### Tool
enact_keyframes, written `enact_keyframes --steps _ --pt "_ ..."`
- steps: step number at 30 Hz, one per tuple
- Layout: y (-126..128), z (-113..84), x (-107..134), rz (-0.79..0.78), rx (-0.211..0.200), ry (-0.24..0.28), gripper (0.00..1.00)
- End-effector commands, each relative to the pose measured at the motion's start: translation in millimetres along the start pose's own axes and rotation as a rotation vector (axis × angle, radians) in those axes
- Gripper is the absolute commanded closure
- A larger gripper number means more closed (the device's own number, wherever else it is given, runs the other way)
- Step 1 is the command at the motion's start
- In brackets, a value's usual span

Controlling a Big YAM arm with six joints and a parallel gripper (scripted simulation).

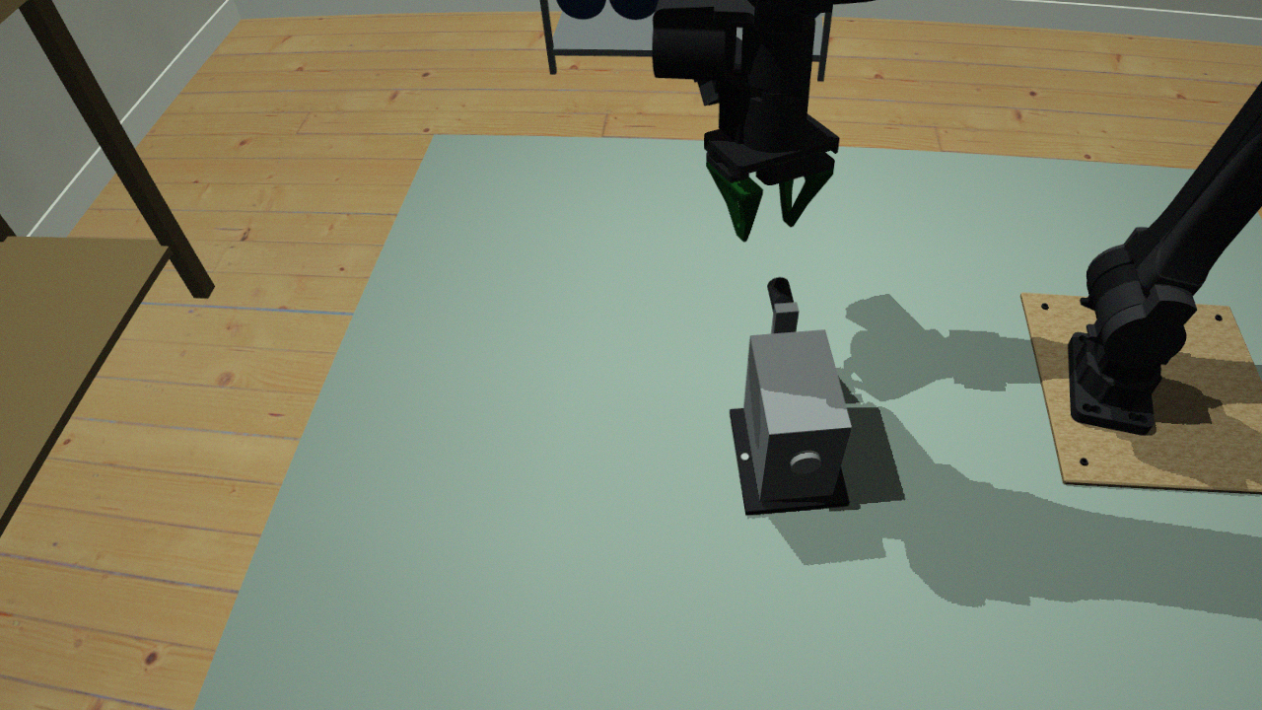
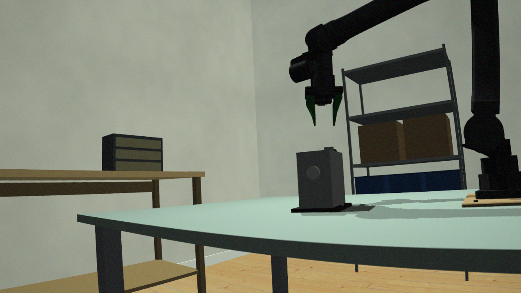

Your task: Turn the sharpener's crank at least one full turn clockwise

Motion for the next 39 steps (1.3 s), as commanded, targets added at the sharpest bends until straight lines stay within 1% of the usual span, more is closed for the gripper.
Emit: enact_keyframes --steps 1,5,6,8,9,10,14,15,23,25,33,36,37,39 --pt "-11 -6.2 -1 0.183 -0.009 -0.002 0.49" --pt "-17 -3.5 0 0.305 0.004 0.01 0.49" --pt "-22 -5.3 2 0.337 -0.003 0.008 0.49" --pt "-22 -5.3 2 0.337 -0.003 0.008 0.49" --pt "-19 6.7 -2 0.374 0.025 0.022 0.49" --pt "-19 6.7 -2 0.401 0.028 0.025 0.49" --pt "-19 6.8 -2 0.4 0.026 0.024 0.49" --pt "-17 9.5 -4 0.398 0.01 0.017 0.49" --pt "-18 30.7 -6 0.398 0.01 0.017 0.49" --pt "-18 30.7 -6 0.398 0.01 0.017 0.49" --pt "-20 51.9 -9 0.395 0.01 0.017 0.49" --pt "-20 52.4 -9 0.394 0.01 0.017 0.49" --pt "-14 36.1 -6 0.372 -0.019 0.001 0.49" --pt "-14 36.0 -6 0.372 -0.019 0.001 0.49"
Point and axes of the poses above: the point where the finger pads meet when closed, its own z axis out along the fingers, its own y axis across the jaws, x = y × z, the point moved 9 cm from there along -z, back along the fingers
